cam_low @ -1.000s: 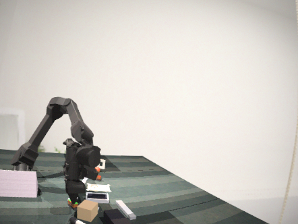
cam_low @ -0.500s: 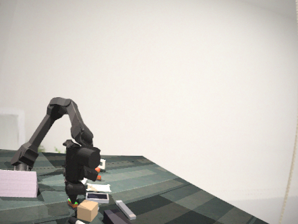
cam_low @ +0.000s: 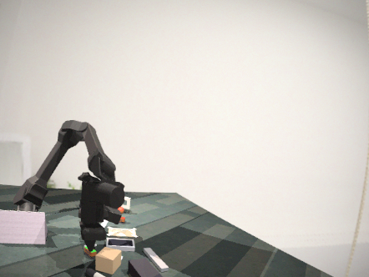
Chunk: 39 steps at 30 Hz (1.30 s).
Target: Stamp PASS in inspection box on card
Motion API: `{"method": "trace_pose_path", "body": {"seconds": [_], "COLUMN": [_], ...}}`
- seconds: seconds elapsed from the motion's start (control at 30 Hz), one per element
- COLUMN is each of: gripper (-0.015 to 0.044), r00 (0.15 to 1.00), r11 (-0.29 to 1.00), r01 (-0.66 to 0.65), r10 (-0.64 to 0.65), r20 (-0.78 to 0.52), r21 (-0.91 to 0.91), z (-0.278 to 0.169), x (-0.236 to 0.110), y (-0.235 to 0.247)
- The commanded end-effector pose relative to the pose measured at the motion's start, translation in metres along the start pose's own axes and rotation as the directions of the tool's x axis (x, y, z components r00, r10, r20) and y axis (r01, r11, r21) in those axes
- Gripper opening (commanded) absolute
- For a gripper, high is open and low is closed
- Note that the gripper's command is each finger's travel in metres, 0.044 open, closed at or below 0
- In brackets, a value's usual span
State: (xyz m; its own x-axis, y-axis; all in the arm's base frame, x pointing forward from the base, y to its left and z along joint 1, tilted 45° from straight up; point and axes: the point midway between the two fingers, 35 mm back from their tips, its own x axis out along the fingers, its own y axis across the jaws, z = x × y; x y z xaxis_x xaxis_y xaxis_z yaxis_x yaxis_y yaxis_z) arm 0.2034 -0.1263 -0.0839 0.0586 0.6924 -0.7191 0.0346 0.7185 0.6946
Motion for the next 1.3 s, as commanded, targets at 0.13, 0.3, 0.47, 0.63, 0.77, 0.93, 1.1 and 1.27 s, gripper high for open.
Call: {"method": "trace_pose_path", "body": {"seconds": [0.13, 0.3, 0.47, 0.63, 0.77, 0.93, 1.1, 1.27], "gripper": [0.0000, 0.0000, 0.0000, 0.0000, 0.0000, 0.0000, 0.0000, 0.0000], "r00": [1.000, 1.000, 1.000, 1.000, 1.000, 1.000, 1.000, 1.000], "r11": [1.000, 1.000, 1.000, 1.000, 1.000, 1.000, 1.000, 1.000], "r01": [0.001, 0.001, 0.001, 0.001, 0.002, 0.002, 0.002, 0.002], "r10": [-0.001, -0.001, -0.001, -0.001, -0.002, -0.002, -0.002, -0.002], "r20": [0.001, 0.001, 0.001, 0.000, 0.000, 0.000, 0.000, 0.000], "r21": [0.000, 0.000, 0.000, 0.000, 0.000, 0.000, 0.000, 0.000], "z": [0.000, 0.000, 0.001, 0.001, 0.001, 0.001, 0.001, 0.001], "x": [-0.004, -0.007, -0.009, -0.011, -0.013, -0.016, -0.018, -0.020], "y": [0.000, -0.001, -0.001, -0.001, -0.001, -0.001, -0.001, -0.001]}}
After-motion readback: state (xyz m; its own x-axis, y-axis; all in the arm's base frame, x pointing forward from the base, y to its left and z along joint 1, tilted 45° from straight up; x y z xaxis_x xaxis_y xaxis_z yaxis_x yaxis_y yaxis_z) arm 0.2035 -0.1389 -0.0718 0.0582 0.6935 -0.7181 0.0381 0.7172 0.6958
